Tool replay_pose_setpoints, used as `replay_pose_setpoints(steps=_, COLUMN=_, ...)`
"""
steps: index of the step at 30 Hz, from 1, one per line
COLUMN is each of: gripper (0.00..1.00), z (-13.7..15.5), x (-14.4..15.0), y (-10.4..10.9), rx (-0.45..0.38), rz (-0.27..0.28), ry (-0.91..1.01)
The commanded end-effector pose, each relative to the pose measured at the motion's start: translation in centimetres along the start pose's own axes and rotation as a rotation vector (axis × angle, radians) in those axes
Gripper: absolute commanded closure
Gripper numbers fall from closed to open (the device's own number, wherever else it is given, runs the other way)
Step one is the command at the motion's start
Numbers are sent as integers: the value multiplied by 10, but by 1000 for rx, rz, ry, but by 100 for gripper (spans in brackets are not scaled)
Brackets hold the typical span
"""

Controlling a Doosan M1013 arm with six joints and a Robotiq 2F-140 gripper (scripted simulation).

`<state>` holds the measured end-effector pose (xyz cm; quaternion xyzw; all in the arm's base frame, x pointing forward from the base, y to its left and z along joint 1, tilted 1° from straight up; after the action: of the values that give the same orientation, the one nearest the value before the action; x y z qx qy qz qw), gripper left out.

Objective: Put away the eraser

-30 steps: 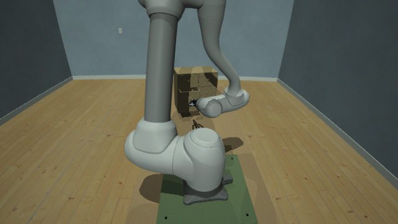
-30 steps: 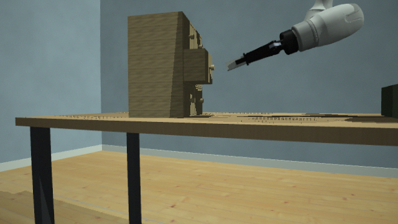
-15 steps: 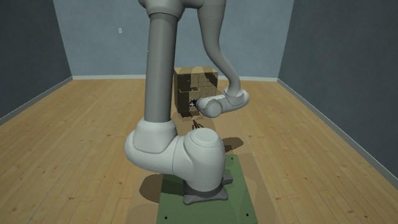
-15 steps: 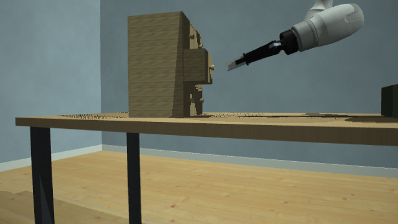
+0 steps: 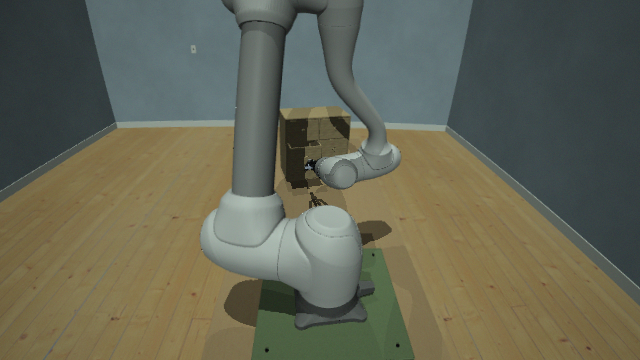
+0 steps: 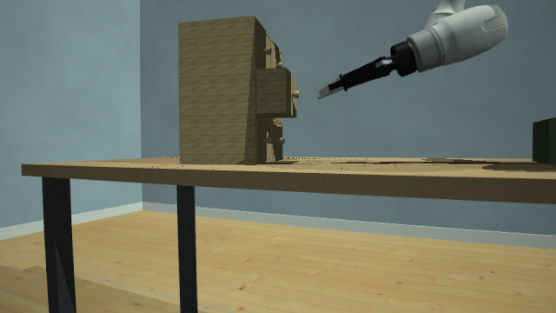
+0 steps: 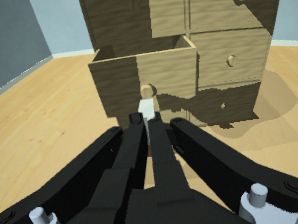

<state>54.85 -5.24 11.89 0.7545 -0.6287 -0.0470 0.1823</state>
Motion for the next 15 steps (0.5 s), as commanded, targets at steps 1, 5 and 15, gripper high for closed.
replay_pose_setpoints(steps=1, gripper=100, z=0, x=0, y=0, rx=0, rz=0, ry=0)
replay_pose_setpoints(steps=5, gripper=100, z=-1, x=0, y=-1, rx=0, rz=0, ry=0)
replay_pose_setpoints(steps=15, gripper=100, z=-3, x=0, y=-7, rx=0, rz=0, ry=0)
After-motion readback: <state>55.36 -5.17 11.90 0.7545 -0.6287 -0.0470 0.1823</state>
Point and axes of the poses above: the point where the finger pads meet when closed, its own y axis back along the fingers, its own x axis across the jaws, z = x × y, the point moved 10 cm from there along y, back along the fingers, and after that the axes turned 10 degrees about y, right-handed, at the moved point
